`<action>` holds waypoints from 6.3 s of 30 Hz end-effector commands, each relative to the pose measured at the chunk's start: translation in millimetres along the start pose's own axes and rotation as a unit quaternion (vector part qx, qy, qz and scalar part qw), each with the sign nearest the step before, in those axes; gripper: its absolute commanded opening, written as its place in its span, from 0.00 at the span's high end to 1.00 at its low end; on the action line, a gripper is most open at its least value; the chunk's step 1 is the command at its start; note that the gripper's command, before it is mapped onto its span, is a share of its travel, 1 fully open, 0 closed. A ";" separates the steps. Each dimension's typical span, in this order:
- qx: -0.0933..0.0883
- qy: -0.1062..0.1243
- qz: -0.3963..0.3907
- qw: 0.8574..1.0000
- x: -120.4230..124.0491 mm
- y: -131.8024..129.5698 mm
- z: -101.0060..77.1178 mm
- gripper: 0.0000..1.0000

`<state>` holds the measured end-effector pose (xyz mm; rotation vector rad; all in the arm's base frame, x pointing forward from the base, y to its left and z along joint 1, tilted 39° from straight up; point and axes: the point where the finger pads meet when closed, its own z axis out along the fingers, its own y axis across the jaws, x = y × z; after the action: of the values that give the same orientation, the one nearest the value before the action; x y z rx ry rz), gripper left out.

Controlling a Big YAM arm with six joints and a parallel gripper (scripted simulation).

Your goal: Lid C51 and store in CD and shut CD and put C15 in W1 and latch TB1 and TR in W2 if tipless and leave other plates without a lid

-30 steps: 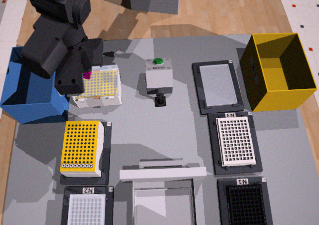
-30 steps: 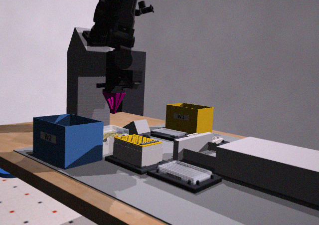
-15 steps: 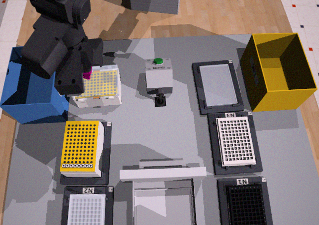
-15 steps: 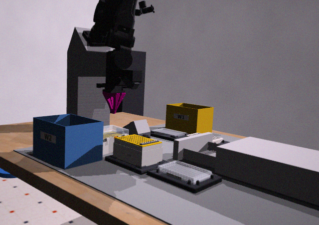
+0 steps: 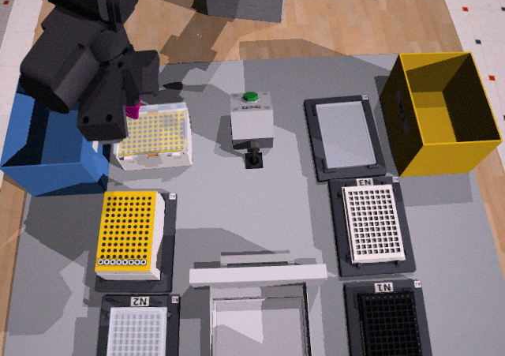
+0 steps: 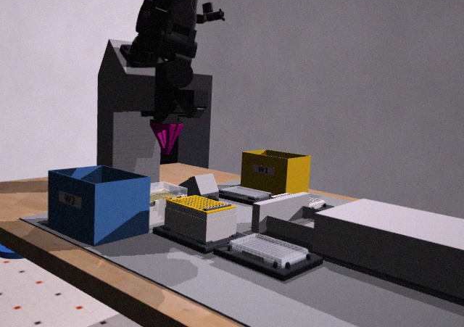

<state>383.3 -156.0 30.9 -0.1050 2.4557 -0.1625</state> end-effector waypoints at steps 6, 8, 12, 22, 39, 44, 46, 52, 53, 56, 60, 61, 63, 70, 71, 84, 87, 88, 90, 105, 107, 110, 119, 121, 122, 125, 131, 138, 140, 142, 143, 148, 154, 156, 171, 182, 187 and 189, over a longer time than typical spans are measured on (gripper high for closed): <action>0.004 -0.001 -0.004 1.000 1.7 -3.7 -18.8 1.00; 0.004 -0.001 -0.004 1.000 1.7 -3.6 -22.7 1.00; 0.004 -0.002 -0.004 1.000 1.7 -3.5 -30.6 1.00; -0.005 0.010 -0.004 1.000 8.5 2.0 -29.4 1.00; 0.000 0.001 -0.006 1.000 2.7 0.0 -33.9 1.00; 0.000 0.001 -0.006 1.000 2.7 0.0 -33.9 1.00; 0.000 0.001 -0.006 1.000 2.7 0.0 -33.9 1.00; 0.000 0.001 -0.006 1.000 2.7 0.0 -33.9 1.00; 0.000 0.001 -0.006 1.000 2.7 0.0 -33.9 1.00; 0.000 0.001 -0.006 1.000 2.7 0.0 -33.9 1.00; 0.000 0.001 -0.006 1.000 2.7 0.0 -33.9 1.00; 0.000 0.001 -0.006 1.000 2.7 0.0 -33.9 1.00; 0.000 0.001 -0.006 1.000 2.7 0.0 -33.9 1.00; 0.000 0.001 -0.006 1.000 2.7 0.0 -33.9 1.00; 0.000 0.001 -0.006 1.000 2.7 0.0 -33.9 1.00; 0.000 0.001 -0.006 1.000 2.7 0.0 -33.9 1.00; 0.002 0.002 -0.003 1.000 8.3 -3.2 -26.8 1.00; 0.002 0.002 -0.003 1.000 8.3 -3.2 -26.8 1.00; 0.002 0.002 -0.003 1.000 13.8 -3.1 -20.9 1.00; 0.001 0.005 -0.002 1.000 51.8 -0.7 17.5 1.00; 0.000 0.006 -0.002 1.000 58.0 0.2 23.3 1.00; -0.001 0.007 -0.001 1.000 67.5 1.0 31.7 1.00; 0.000 0.001 -0.002 1.000 59.0 1.0 32.2 1.00; 0.000 0.001 -0.002 1.000 59.0 1.0 32.2 1.00; 0.000 0.001 -0.002 1.000 59.0 1.0 32.2 1.00; -0.002 0.001 -0.009 1.000 60.0 3.0 36.0 1.00; -0.002 -0.002 -0.004 1.000 54.8 2.7 46.4 1.00; -0.002 -0.002 -0.002 1.000 54.9 3.1 54.5 1.00; 0.005 -0.007 0.001 1.000 52.2 -3.1 52.4 1.00; -0.001 -0.002 -0.001 1.000 55.8 1.7 58.2 1.00; -0.002 -0.002 -0.002 1.000 55.1 3.2 59.8 1.00; -0.001 -0.001 -0.001 1.000 55.9 2.0 66.2 1.00; -0.002 -0.002 -0.002 1.000 55.6 3.4 74.5 1.00; -0.002 -0.002 -0.002 1.000 55.6 3.4 74.5 1.00; 0.006 -0.010 0.000 1.000 48.7 -3.9 77.0 1.00; 0.006 -0.010 0.000 1.000 48.7 -3.9 77.0 1.00; 0.006 -0.010 0.000 1.000 48.7 -3.9 77.0 1.00; 0.006 -0.010 0.000 1.000 48.7 -3.9 77.0 1.00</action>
<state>385.3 -167.6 -69.9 -0.1147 2.4684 -0.1579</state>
